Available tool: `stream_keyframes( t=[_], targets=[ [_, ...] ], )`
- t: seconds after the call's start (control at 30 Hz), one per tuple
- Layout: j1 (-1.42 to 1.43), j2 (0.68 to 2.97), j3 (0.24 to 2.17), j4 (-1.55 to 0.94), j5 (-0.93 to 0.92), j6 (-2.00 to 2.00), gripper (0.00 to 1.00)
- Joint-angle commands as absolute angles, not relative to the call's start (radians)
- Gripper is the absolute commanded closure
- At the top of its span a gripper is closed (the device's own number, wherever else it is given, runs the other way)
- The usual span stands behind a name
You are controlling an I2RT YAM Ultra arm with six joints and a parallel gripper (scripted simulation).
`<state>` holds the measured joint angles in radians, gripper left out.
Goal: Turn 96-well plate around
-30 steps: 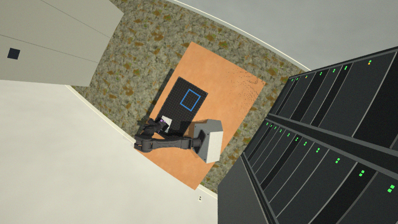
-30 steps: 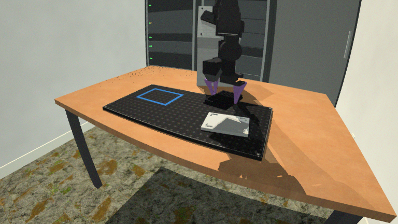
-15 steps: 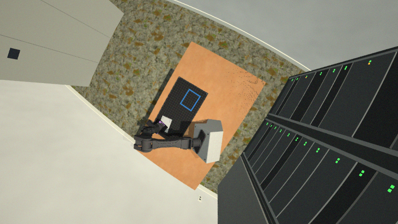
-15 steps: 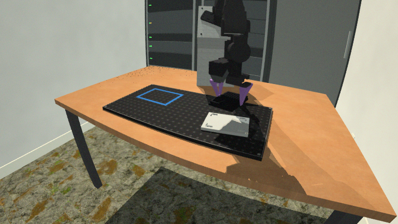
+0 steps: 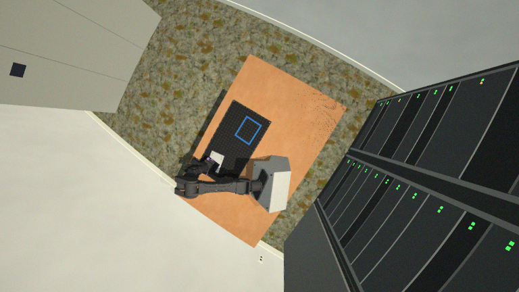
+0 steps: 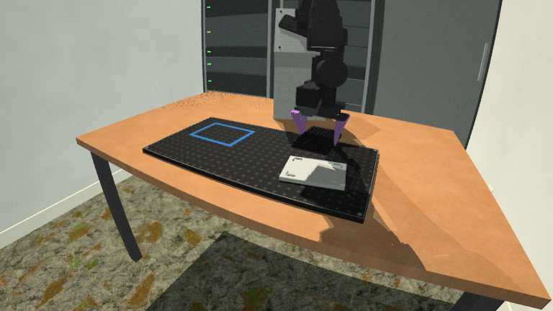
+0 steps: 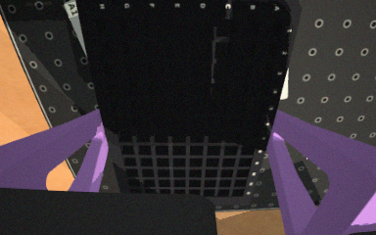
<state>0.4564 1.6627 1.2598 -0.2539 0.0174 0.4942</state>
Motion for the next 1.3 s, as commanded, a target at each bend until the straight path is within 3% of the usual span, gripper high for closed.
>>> stream_keyframes(
  t=[0.0, 1.27],
  targets=[
    [0.453, 1.639, 1.288, -0.257, 0.028, 0.372, 1.00],
    [0.448, 1.636, 1.249, -0.245, 0.018, -0.764, 1.00]
  ],
)
